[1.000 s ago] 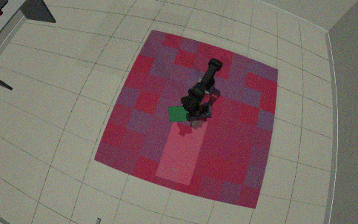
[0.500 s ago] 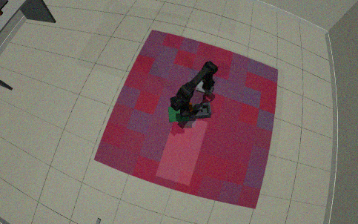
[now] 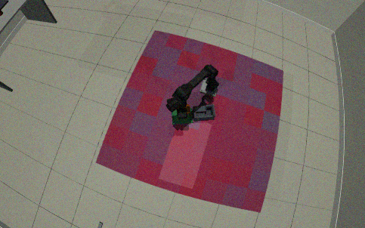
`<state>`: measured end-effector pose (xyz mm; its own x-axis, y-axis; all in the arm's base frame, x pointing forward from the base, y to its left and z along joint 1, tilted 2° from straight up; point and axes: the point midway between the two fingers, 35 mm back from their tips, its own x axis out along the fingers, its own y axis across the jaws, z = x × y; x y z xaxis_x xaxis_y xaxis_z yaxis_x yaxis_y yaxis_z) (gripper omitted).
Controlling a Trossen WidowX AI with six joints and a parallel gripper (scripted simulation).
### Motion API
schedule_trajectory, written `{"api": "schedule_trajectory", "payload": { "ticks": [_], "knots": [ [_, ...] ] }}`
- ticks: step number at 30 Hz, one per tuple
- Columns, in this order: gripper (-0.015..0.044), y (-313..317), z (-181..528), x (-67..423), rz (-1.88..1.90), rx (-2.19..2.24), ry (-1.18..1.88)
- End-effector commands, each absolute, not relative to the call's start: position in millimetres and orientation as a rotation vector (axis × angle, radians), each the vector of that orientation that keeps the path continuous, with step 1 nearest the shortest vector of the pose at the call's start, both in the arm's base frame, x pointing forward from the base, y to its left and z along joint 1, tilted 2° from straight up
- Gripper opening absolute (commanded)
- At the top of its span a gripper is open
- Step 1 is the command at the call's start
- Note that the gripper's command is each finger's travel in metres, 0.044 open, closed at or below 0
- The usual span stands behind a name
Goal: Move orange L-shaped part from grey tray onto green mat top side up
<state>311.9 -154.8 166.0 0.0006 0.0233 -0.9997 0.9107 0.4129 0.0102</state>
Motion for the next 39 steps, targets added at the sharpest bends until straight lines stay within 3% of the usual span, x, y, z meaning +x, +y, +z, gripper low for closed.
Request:
{"api": "schedule_trajectory", "payload": {
  "ticks": [1,39],
  "knots": [
    [0.0,-156.7,162.1,312.2,-0.876,0.9,1.393],
    [0.0,-155.7,102.6,312.3,-0.876,0.9,1.393]
  ]
}}
